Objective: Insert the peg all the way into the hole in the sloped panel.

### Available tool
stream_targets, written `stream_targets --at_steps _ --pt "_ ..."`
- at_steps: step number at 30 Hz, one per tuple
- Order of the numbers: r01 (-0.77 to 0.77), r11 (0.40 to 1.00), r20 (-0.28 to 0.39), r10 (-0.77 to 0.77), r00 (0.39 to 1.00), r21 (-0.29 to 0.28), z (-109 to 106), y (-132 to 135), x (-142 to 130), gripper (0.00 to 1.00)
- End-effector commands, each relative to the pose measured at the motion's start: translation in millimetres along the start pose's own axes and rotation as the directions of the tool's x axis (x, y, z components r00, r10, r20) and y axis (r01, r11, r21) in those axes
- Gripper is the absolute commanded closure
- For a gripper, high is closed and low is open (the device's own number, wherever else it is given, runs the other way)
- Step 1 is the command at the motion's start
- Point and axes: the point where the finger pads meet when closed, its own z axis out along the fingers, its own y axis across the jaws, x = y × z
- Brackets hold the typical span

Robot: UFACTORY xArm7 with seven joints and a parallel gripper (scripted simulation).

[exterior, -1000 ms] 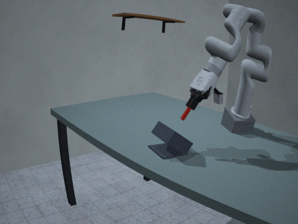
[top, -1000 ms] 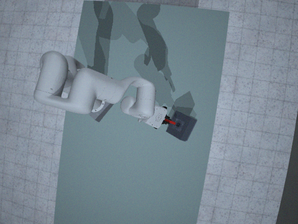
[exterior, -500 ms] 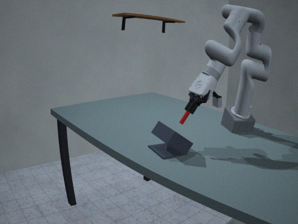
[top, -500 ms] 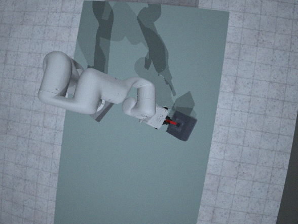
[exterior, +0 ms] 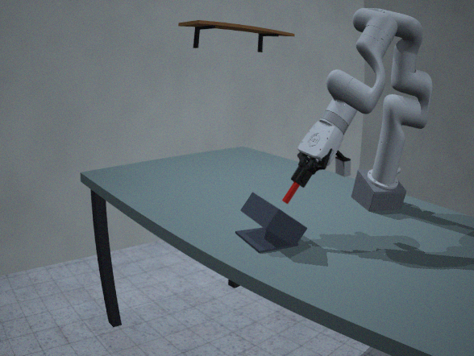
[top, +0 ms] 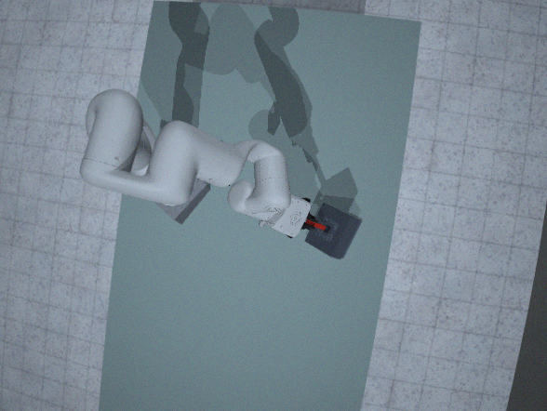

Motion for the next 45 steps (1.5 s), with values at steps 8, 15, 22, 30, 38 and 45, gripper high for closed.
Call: stream_targets --at_steps 8,15,22,30,38,45 --pt "-0.001 1.0 -0.002 0.001 1.0 -0.004 11.1 -0.3 -0.1 1.0" --pt "-0.001 1.0 -0.002 0.001 1.0 -0.004 18.2 -0.4 0.5 1.0" --pt "-0.001 1.0 -0.002 0.001 1.0 -0.004 21.7 -0.4 0.6 1.0" --pt "-0.001 1.0 -0.002 0.001 1.0 -0.004 30.5 -0.3 0.6 1.0" --pt "-0.001 1.0 -0.002 0.001 1.0 -0.004 37.0 -0.4 0.6 1.0" --pt "-0.001 1.0 -0.002 0.001 1.0 -0.004 44.6 -0.4 0.5 1.0"
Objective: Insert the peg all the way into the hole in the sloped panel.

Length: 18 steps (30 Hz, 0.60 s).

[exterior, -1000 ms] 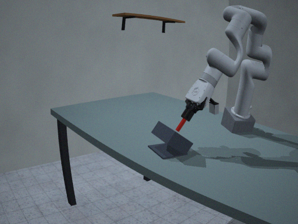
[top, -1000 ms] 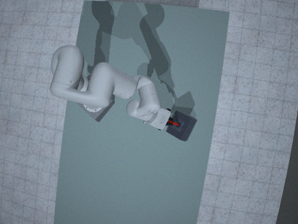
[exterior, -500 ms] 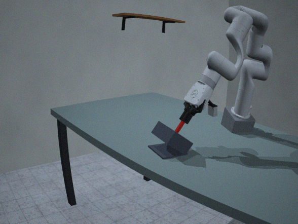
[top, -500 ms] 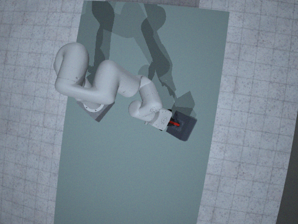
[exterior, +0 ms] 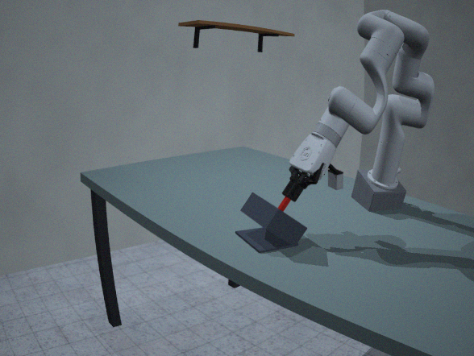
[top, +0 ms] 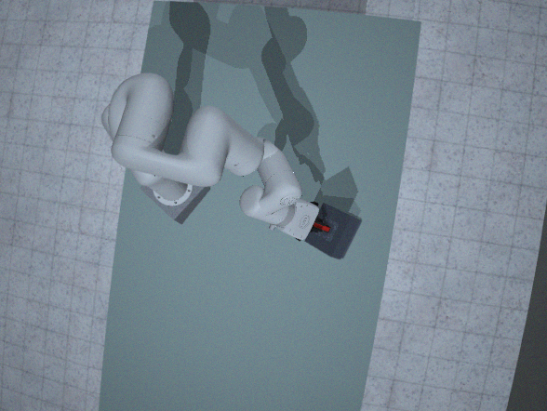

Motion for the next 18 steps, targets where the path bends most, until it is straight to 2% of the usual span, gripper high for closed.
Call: stream_targets --at_steps 1,16,18 --pt "-0.001 1.0 0.002 0.001 1.0 -0.001 3.7 0.0 -1.5 1.0" --pt "-0.001 1.0 0.002 0.001 1.0 0.0 4.8 0.0 -1.3 1.0" --pt "-0.001 1.0 0.002 0.001 1.0 0.0 4.8 0.0 -1.3 0.85"
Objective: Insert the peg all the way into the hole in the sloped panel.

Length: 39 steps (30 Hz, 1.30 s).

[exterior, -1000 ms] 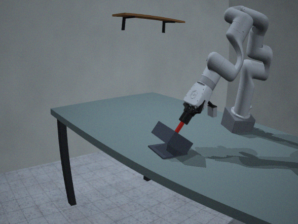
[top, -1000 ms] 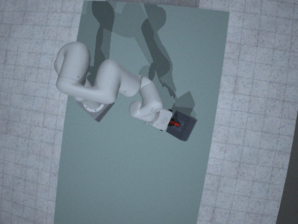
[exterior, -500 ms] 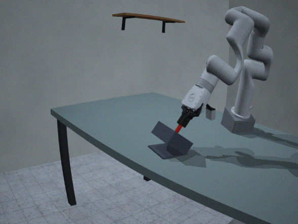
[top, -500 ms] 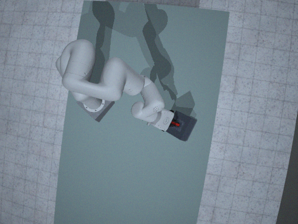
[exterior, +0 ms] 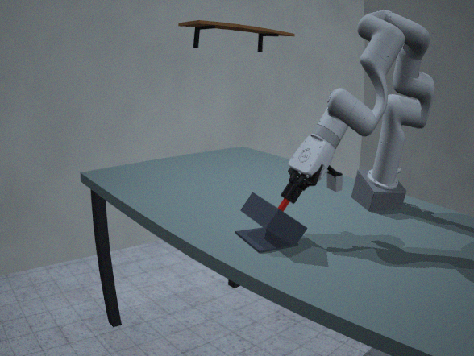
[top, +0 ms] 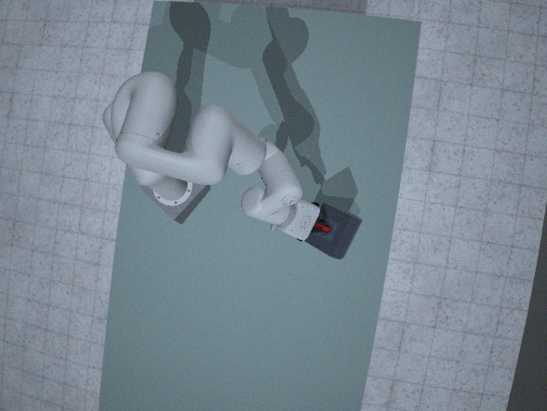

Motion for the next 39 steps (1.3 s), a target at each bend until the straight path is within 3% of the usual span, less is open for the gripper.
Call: stream_targets --at_steps 1,6,8,13,25,39 --pt "-0.001 1.0 0.002 0.001 1.0 0.0 -0.2 0.0 -1.4 0.77" --pt "-0.001 1.0 0.002 0.001 1.0 0.0 -0.2 0.0 -1.4 0.39" --pt "-0.001 1.0 0.002 0.001 1.0 0.0 -0.2 0.0 -1.4 0.39" --pt "-0.001 1.0 0.002 0.001 1.0 0.0 -0.2 0.0 -1.4 0.02" --pt "-0.01 1.0 0.003 0.01 1.0 -0.006 -18.1 0.8 -5.1 0.0" --pt "-0.012 1.0 0.003 0.012 1.0 -0.009 -64.5 1.2 -6.8 0.0"
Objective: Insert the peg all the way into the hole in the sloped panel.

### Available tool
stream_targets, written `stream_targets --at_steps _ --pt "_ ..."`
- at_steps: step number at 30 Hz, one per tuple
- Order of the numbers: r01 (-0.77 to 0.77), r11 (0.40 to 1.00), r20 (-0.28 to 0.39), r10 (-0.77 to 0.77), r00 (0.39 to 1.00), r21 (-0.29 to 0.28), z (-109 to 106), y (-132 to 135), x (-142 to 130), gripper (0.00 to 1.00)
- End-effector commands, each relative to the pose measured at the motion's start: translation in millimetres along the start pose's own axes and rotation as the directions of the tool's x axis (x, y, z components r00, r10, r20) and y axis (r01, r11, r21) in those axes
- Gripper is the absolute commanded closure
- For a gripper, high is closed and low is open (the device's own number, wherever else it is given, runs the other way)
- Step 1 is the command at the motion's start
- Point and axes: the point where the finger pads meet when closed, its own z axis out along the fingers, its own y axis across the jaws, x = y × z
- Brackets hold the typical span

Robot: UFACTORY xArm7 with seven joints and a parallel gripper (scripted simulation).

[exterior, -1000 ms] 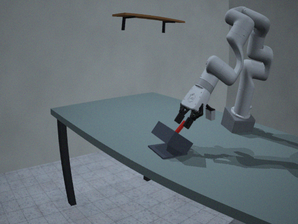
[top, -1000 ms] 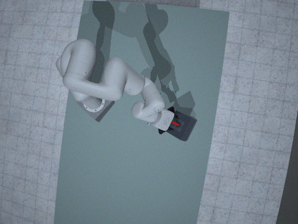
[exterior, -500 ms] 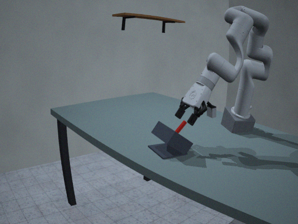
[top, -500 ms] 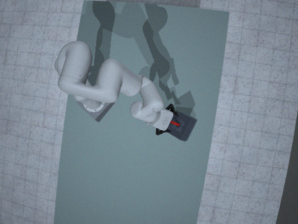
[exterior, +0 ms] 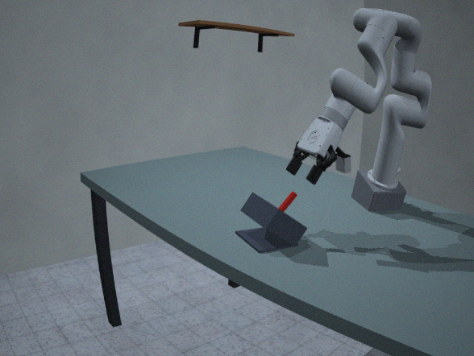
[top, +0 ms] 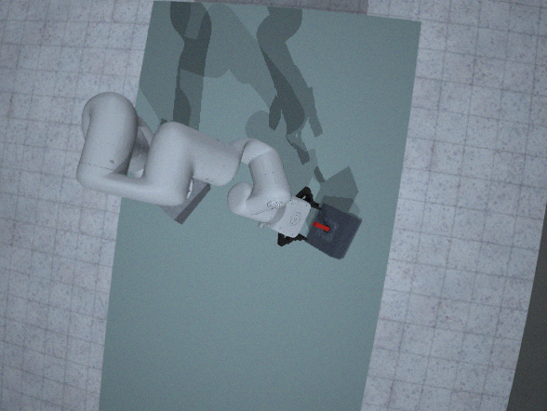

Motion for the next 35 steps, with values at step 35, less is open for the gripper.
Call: stream_targets --at_steps 35 --pt "0.012 1.0 0.012 -0.012 1.0 0.015 -41.1 0.4 1.2 0.0"
